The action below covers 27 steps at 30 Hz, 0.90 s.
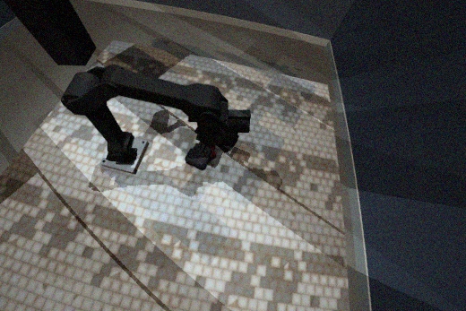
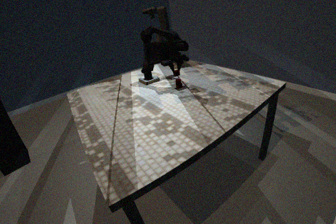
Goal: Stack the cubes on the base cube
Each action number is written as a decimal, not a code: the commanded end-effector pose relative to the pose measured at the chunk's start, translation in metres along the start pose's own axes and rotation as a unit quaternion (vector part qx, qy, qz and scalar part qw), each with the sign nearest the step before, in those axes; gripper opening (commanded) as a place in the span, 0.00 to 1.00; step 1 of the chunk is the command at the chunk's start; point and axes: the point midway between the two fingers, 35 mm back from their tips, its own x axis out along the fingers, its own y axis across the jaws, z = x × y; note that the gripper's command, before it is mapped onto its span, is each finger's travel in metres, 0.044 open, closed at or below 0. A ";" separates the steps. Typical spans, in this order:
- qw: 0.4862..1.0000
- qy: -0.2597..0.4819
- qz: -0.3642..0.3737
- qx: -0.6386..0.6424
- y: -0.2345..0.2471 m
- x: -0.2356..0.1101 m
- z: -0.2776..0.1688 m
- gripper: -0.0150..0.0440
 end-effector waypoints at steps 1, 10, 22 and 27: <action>0.998 -0.001 -0.001 0.061 0.005 0.002 -0.006 0.43; 0.982 0.000 -0.001 0.189 0.017 0.004 -0.018 0.43; 0.952 0.000 0.000 0.306 0.028 0.006 -0.029 0.43; 0.951 0.000 0.000 0.308 0.028 0.010 -0.029 0.43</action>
